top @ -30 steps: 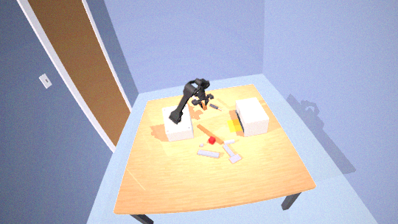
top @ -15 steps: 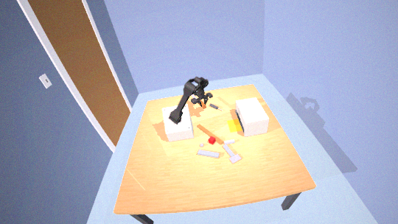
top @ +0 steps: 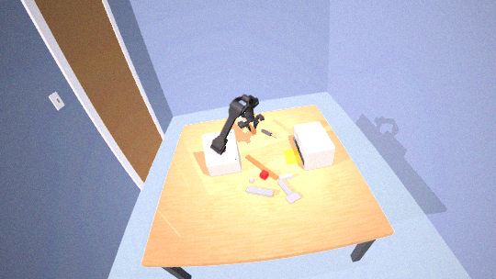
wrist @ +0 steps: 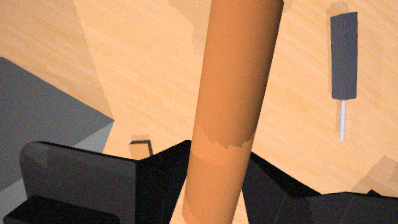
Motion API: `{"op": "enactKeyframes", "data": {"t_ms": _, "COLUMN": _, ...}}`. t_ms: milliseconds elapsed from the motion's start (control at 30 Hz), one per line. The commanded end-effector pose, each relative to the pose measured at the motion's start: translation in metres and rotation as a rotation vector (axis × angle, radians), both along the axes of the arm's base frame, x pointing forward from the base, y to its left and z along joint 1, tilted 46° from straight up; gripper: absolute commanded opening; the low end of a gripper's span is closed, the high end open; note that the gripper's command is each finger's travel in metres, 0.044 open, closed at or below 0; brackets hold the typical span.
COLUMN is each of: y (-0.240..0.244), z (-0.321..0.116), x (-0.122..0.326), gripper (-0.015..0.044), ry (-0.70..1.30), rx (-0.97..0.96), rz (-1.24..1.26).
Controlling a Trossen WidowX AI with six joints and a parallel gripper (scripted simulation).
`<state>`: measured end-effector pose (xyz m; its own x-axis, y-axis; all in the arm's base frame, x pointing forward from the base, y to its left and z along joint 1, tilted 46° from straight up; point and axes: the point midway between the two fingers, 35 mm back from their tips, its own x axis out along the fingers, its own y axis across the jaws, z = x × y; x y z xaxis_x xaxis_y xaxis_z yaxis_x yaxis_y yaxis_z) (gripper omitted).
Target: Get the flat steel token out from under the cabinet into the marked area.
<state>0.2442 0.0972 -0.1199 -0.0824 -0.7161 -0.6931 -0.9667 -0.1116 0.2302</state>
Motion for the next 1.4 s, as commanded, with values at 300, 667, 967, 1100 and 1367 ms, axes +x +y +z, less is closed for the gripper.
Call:
{"op": "enactKeyframes", "data": {"t_ms": 300, "y": 0.0038, "z": 0.0017, "x": 0.0012, "gripper": 0.0000, "ry": -0.074, "rx": 0.010, "rz": -0.071}}
{"op": "enactKeyframes", "data": {"t_ms": 667, "y": 0.0034, "z": 0.0021, "x": 0.0012, "gripper": 0.0000, "ry": -0.136, "rx": 0.003, "rz": -0.132}}
{"op": "enactKeyframes", "data": {"t_ms": 967, "y": 0.0032, "z": 0.0023, "x": 0.0013, "gripper": 0.0000, "ry": -0.187, "rx": -0.003, "rz": -0.182}}
{"op": "enactKeyframes", "data": {"t_ms": 1100, "y": 0.0031, "z": 0.0024, "x": 0.0013, "gripper": 0.0000, "ry": -0.210, "rx": -0.006, "rz": -0.205}}
{"op": "enactKeyframes", "data": {"t_ms": 1367, "y": 0.0029, "z": 0.0026, "x": 0.0013, "gripper": 0.0000, "ry": -0.255, "rx": -0.011, "rz": -0.250}}
